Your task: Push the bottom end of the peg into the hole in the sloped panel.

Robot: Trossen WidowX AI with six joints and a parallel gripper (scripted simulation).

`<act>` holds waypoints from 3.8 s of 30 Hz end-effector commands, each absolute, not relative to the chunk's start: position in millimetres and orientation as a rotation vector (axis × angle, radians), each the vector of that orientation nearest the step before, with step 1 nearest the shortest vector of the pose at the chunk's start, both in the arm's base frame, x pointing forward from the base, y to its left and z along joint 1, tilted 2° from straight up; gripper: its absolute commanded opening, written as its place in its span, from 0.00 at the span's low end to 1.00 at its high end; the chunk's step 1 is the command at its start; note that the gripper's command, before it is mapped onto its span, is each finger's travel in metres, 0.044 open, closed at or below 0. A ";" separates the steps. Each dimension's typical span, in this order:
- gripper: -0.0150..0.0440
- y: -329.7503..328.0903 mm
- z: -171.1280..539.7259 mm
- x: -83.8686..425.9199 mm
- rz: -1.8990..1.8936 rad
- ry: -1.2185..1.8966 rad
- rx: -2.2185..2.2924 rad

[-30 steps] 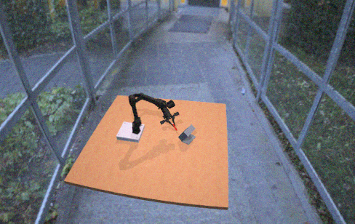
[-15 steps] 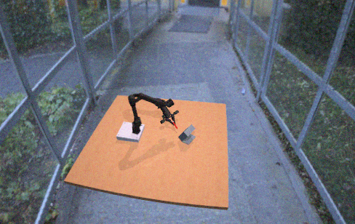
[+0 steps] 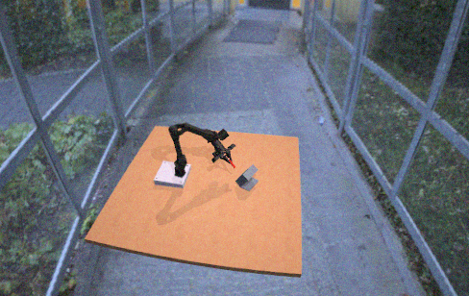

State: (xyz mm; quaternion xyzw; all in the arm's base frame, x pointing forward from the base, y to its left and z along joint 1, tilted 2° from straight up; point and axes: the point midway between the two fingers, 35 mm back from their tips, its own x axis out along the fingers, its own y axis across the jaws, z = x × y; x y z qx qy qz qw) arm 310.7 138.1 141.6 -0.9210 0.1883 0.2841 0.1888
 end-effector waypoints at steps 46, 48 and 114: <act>0.25 152.2 124.3 340.5 0.783 0.368 -2.898; 0.25 152.1 123.4 341.7 0.781 0.364 -2.905; 0.25 146.4 105.0 370.4 0.766 0.361 -2.922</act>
